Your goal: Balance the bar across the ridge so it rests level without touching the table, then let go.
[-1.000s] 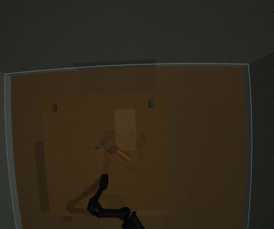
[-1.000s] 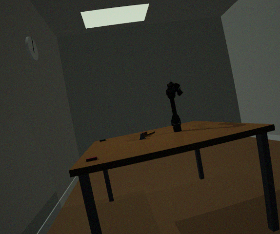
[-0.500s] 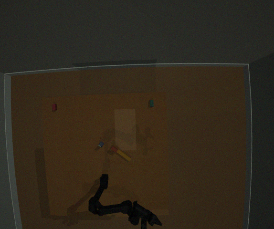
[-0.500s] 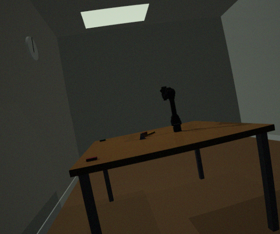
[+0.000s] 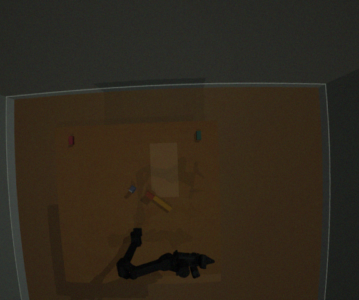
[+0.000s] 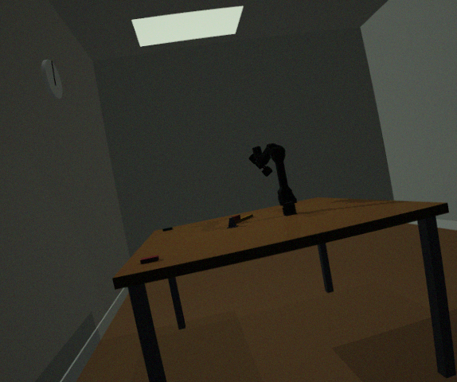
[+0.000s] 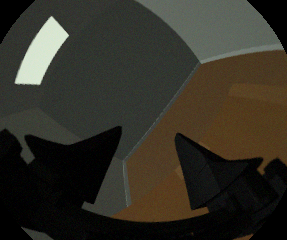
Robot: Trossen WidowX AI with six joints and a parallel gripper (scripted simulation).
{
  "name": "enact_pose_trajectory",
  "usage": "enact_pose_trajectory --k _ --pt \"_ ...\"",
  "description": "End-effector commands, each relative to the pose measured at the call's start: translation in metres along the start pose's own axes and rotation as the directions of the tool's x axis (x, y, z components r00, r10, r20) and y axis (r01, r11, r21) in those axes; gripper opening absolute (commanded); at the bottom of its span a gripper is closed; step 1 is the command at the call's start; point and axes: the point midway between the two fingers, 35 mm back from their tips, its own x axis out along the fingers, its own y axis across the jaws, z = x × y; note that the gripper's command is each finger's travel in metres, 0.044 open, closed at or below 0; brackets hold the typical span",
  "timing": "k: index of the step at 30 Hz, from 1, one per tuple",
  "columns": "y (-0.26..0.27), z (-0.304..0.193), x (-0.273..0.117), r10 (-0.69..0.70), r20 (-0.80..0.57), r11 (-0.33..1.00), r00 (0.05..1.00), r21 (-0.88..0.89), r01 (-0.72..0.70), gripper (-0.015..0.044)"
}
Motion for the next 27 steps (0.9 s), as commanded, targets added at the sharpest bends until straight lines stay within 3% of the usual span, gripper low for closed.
enact_pose_trajectory --k 1,13,27 --pt "0.0 -0.041 -0.008 -0.036 -0.132 0.999 0.991 0.001 0.036 0.0315" --pt "-0.013 -0.144 -0.052 -0.176 -0.442 0.984 0.88 -0.062 0.166 0.0315" --pt "-0.039 -0.231 -0.136 -0.397 -0.668 0.916 0.629 -0.25 0.313 0.0315"
